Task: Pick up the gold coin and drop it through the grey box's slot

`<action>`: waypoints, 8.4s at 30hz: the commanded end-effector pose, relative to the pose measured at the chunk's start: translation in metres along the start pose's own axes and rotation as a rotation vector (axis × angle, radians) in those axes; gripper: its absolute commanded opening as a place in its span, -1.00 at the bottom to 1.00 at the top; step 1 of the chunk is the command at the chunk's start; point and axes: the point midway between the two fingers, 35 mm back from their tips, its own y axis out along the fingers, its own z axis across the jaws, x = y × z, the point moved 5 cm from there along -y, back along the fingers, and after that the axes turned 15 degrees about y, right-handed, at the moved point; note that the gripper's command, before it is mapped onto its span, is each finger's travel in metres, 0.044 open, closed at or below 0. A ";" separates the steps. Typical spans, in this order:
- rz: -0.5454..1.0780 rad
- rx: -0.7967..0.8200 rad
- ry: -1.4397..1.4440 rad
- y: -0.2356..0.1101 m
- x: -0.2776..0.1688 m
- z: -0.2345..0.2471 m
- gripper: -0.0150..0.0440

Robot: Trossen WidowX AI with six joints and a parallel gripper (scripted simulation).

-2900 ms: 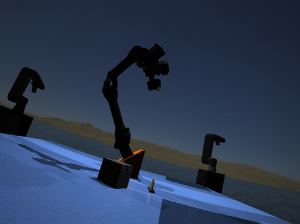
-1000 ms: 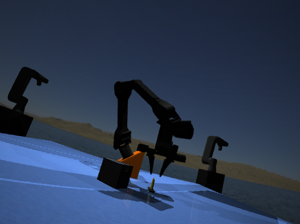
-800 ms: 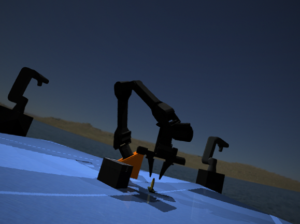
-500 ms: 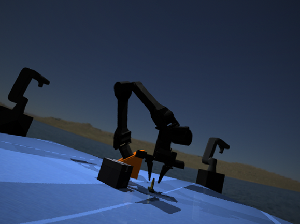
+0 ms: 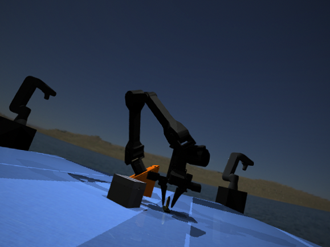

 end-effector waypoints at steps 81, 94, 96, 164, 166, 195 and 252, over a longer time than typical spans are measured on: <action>0.006 -0.003 -0.924 -0.093 0.001 0.002 -0.49; 0.005 0.001 -0.976 -0.094 0.010 -0.005 -0.49; 0.005 0.002 -0.977 -0.095 0.014 -0.008 -0.49; 0.010 -0.009 -0.975 -0.093 0.098 -0.111 -0.49; 0.010 -0.009 -0.974 -0.093 0.098 -0.111 -0.49; 0.011 -0.008 -0.974 -0.091 0.101 -0.116 -0.49; 0.010 -0.006 -0.979 -0.116 0.100 -0.117 0.94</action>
